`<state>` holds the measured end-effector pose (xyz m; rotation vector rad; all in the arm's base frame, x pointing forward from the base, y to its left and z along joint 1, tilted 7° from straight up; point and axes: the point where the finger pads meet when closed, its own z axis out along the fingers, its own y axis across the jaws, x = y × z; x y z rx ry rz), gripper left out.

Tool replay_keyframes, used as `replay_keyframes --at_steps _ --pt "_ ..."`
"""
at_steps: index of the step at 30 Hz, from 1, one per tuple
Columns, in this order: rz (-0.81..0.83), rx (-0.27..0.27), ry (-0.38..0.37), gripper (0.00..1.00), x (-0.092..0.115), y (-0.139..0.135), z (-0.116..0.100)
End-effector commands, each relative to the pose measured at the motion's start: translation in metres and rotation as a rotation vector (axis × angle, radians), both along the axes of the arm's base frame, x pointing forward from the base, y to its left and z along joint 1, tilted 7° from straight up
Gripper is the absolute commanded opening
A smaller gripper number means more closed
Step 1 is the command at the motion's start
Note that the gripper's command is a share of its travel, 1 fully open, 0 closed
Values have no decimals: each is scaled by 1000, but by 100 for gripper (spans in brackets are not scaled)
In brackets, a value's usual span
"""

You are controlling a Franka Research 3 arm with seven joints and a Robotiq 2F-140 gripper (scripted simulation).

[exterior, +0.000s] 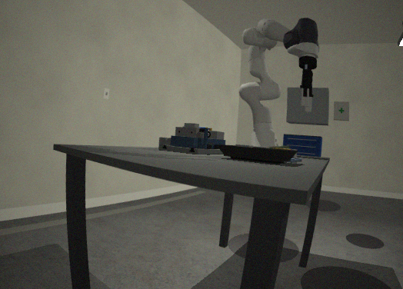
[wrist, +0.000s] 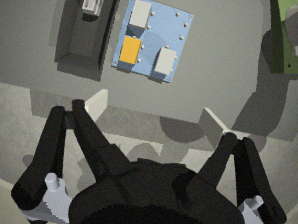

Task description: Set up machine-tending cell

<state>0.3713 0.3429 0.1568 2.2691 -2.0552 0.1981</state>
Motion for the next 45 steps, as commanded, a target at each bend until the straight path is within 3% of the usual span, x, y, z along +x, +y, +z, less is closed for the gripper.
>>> replay_keyframes --at_steps 1,13,14,45 --pt "-39 28 -14 100 1 7 1" --pt "-39 28 -14 100 1 7 1" --pt "-39 28 -14 0 1 7 1" --pt "-39 28 -14 0 1 7 1"
